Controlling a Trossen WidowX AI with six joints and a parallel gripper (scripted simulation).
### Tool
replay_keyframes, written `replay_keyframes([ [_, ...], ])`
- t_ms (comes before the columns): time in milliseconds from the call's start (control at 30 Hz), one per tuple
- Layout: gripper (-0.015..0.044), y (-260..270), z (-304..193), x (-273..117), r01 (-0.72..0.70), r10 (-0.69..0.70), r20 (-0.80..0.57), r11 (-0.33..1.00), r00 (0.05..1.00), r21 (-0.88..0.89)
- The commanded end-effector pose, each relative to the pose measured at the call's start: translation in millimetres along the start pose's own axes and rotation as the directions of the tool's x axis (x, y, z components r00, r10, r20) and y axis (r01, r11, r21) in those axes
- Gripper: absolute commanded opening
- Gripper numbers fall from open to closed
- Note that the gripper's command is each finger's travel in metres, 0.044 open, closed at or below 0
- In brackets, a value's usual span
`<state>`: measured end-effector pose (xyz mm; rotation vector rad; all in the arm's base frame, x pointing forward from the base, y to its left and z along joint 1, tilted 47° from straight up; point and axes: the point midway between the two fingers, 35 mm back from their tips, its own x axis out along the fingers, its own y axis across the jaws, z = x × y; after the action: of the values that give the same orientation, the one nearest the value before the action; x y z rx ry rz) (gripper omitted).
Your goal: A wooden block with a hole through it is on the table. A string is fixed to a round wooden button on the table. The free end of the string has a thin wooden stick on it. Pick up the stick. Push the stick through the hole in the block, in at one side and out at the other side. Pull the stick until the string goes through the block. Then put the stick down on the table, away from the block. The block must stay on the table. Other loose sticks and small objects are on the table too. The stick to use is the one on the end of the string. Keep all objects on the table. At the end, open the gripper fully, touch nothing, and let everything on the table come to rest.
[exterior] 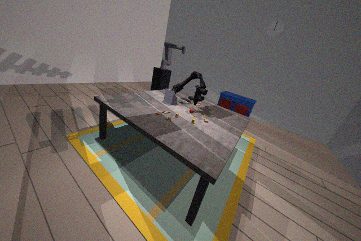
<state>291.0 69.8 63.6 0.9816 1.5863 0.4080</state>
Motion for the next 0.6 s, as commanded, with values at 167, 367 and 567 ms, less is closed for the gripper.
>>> replay_keyframes([
  [167,0.0,1.3,13.2,-0.9,-0.019,0.02,-0.013,0.995,1.0,0.098],
  [367,0.0,1.9,21.2,-1.9,-0.026,0.03,-0.018,0.988,0.999,0.152],
  [567,0.0,2.3,29.2,-2.8,-0.034,0.039,-0.022,0.978,0.999,0.205],
])
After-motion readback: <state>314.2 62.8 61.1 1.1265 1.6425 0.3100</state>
